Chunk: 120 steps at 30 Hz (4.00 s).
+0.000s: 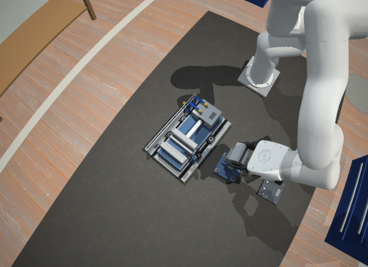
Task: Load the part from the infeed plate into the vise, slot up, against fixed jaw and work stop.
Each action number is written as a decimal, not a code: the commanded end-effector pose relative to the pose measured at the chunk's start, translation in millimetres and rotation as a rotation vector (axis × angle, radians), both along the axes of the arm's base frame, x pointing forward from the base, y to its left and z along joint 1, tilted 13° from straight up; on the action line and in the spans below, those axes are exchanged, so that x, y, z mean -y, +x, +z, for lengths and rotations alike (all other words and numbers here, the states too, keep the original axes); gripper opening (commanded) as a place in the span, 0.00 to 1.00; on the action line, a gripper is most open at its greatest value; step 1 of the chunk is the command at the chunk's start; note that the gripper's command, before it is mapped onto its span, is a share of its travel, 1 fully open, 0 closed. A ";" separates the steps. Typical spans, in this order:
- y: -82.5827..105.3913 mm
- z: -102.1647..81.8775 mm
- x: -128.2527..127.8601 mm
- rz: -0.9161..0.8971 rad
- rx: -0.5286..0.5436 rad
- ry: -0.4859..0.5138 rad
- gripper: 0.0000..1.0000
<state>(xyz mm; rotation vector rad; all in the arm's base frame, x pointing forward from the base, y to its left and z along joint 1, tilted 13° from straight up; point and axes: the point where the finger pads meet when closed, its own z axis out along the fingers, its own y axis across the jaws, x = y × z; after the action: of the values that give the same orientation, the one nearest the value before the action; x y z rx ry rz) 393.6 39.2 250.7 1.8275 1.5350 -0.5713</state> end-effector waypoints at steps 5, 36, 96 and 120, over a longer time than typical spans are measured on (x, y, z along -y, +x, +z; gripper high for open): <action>0.6 1.7 -0.4 0.000 0.003 0.002 0.00; 0.0 1.7 -0.2 0.006 0.005 0.026 0.00; -1.5 4.6 5.4 0.128 0.050 0.577 0.00; -1.7 4.8 7.0 0.159 0.062 0.717 0.00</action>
<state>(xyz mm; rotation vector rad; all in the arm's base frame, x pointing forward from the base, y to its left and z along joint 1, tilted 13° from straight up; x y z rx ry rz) 391.1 32.3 253.9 2.1546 1.9632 0.1102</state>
